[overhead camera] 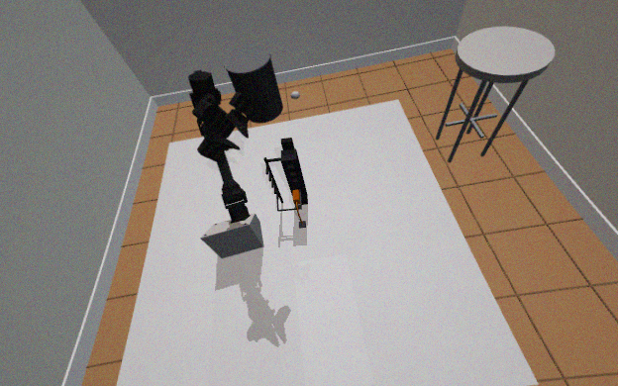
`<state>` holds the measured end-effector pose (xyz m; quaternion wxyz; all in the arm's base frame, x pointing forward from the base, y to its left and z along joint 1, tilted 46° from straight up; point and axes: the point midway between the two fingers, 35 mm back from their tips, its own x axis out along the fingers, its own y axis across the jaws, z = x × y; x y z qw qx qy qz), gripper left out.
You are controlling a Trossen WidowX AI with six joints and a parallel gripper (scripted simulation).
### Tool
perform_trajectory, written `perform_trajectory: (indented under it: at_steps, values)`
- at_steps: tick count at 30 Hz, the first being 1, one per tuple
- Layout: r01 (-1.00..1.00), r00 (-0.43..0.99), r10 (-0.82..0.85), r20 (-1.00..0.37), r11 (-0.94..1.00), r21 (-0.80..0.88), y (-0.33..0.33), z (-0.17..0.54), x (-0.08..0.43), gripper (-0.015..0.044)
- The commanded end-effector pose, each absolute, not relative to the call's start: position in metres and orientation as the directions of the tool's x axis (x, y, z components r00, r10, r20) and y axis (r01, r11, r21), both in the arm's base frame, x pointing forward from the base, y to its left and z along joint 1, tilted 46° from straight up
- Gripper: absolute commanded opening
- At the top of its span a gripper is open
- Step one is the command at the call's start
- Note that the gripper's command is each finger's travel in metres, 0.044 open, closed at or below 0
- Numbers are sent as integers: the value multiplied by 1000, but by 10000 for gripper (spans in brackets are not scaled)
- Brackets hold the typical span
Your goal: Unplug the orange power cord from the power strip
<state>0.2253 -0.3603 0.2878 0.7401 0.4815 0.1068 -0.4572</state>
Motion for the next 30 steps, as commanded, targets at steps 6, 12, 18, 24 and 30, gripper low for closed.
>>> perform_trajectory:
  at_steps: [6,12,18,24,30]
  values:
    - [845,530,-171,-830,31,534,-290,179,276,160]
    - [916,396,153,-905,-8,400,-218,113,291,160]
    - [984,159,466,-870,0,180,-132,62,282,160]
    - [994,-109,680,-725,66,-87,-55,37,255,160]
    - [990,-137,697,-704,76,-118,-47,35,251,160]
